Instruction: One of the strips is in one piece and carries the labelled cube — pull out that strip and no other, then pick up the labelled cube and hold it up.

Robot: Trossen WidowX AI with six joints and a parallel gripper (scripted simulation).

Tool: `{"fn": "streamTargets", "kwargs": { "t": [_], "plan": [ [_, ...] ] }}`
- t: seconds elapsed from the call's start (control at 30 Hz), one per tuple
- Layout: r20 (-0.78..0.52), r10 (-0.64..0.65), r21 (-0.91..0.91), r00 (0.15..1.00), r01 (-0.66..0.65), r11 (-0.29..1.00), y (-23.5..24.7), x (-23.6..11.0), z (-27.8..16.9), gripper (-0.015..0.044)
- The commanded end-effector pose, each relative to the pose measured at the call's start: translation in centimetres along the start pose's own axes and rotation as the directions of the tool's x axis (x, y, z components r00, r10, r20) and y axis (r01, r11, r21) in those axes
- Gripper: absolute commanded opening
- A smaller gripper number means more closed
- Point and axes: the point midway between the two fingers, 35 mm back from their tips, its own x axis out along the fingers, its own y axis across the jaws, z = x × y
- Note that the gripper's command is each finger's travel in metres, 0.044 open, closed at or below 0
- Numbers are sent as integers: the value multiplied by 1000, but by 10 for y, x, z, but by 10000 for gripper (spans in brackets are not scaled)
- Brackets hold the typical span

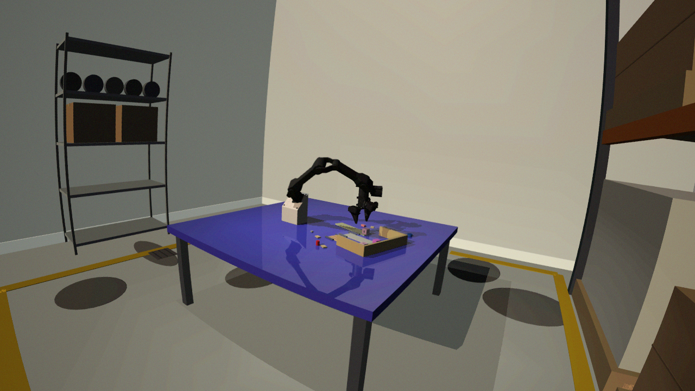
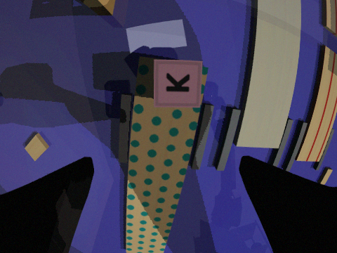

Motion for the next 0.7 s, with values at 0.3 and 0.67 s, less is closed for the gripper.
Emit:
{"fn": "streamTargets", "kwargs": {
  "t": [0.3, 0.67],
  "plan": [
    [6, -3, -4, 1000, 3, 1000, -7, -6, 42, 414],
    [6, -4, -4, 1000, 4, 1000, -7, 11, 43, 250]
  ]
}}
